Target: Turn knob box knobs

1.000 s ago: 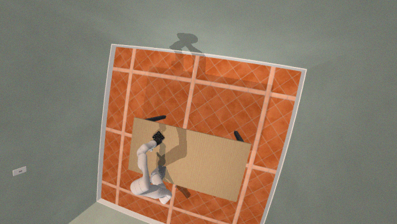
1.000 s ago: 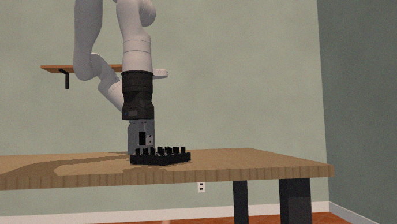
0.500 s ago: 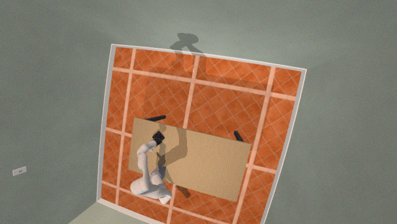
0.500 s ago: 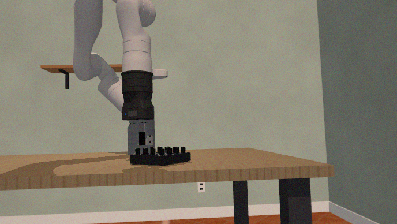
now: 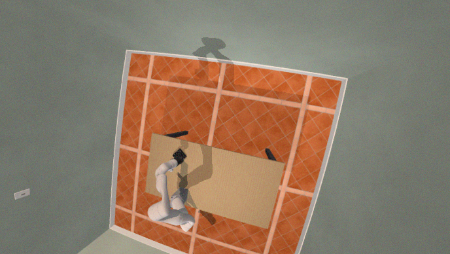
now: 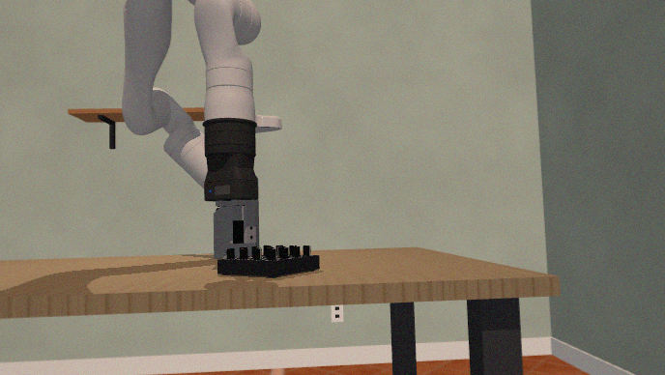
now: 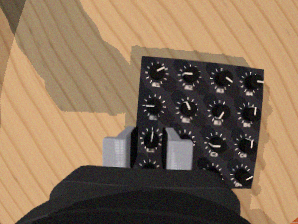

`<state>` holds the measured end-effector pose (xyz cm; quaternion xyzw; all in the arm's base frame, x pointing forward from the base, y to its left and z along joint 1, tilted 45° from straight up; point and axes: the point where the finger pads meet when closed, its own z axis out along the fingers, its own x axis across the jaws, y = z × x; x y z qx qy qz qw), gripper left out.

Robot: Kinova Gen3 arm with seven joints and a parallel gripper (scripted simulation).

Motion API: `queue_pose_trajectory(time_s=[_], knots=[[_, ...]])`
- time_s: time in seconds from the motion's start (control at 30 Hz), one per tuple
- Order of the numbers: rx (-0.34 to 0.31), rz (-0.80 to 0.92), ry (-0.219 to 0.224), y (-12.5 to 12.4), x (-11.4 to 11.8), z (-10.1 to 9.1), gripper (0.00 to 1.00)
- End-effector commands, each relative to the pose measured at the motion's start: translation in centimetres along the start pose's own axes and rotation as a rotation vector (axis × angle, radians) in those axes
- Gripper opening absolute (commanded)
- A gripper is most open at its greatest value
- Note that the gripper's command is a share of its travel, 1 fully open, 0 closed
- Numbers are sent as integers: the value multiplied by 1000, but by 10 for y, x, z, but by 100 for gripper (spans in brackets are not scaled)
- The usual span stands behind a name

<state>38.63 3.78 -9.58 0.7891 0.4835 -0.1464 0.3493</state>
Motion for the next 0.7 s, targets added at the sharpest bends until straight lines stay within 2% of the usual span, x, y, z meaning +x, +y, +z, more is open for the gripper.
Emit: queue_pose_trajectory(time_s=[0.0, 0.67], knots=[[-2, -4, 2, 3, -1, 0, 46], [-3, -4, 5, 4, 2, 0, 46]])
